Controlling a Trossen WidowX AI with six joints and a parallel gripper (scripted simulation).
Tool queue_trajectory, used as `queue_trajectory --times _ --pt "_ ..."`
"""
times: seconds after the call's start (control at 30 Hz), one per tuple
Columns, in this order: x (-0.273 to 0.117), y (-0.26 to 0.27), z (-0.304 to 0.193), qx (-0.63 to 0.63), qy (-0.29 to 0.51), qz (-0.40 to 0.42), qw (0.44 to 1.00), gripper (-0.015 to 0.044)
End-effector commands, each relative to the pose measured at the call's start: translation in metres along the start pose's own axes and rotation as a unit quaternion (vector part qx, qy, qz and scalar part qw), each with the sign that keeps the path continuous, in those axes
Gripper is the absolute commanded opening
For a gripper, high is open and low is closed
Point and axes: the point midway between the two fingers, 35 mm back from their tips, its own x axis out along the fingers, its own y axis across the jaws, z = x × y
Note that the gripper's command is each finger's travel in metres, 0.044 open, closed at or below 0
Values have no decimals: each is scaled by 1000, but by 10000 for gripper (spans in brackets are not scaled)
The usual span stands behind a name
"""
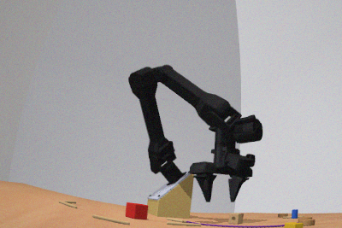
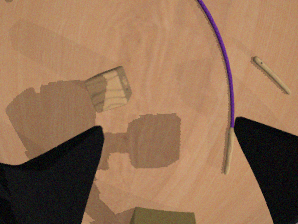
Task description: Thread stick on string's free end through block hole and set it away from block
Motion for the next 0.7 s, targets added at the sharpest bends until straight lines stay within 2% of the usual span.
queue_trajectory --times 0.0,0.33,0.67 --pt "-2 -29 -13 448 -6 -4 894 440" --pt "-1 -46 -23 709 -8 -3 705 440" --pt "-1 -62 -34 896 -10 -2 445 440"
